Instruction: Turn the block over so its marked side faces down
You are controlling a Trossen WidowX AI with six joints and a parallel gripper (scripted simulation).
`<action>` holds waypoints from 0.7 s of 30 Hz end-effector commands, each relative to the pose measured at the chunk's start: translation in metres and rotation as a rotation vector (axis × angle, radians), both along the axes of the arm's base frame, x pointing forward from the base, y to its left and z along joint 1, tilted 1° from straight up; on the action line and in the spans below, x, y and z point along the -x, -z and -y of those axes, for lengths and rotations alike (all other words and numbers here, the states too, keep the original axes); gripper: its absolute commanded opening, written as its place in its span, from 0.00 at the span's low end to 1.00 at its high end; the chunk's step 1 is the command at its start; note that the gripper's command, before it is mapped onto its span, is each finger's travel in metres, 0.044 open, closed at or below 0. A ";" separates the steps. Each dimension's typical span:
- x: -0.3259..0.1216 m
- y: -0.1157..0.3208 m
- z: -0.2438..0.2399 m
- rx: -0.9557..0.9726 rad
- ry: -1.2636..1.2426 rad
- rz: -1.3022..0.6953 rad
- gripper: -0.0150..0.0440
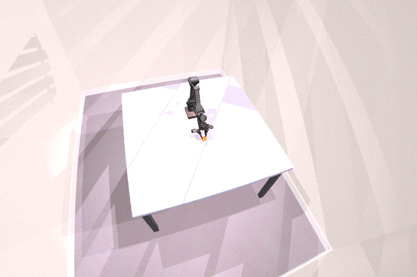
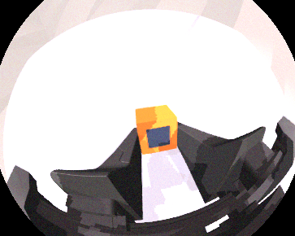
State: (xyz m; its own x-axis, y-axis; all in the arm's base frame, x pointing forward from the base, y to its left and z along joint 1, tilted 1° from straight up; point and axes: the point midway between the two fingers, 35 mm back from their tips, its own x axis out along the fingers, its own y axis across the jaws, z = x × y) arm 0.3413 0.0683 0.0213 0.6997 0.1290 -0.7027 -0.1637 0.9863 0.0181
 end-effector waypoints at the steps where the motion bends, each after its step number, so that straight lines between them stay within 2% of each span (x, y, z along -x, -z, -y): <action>1: 0.002 0.007 0.001 -0.008 0.009 0.041 0.25; 21: 0.017 0.005 0.004 -0.049 0.015 0.279 0.25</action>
State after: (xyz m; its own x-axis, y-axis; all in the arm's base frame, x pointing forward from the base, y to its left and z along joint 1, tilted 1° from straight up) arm 0.3250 0.0654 0.0175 0.8602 0.1501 -0.4873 -0.1615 0.9867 0.0189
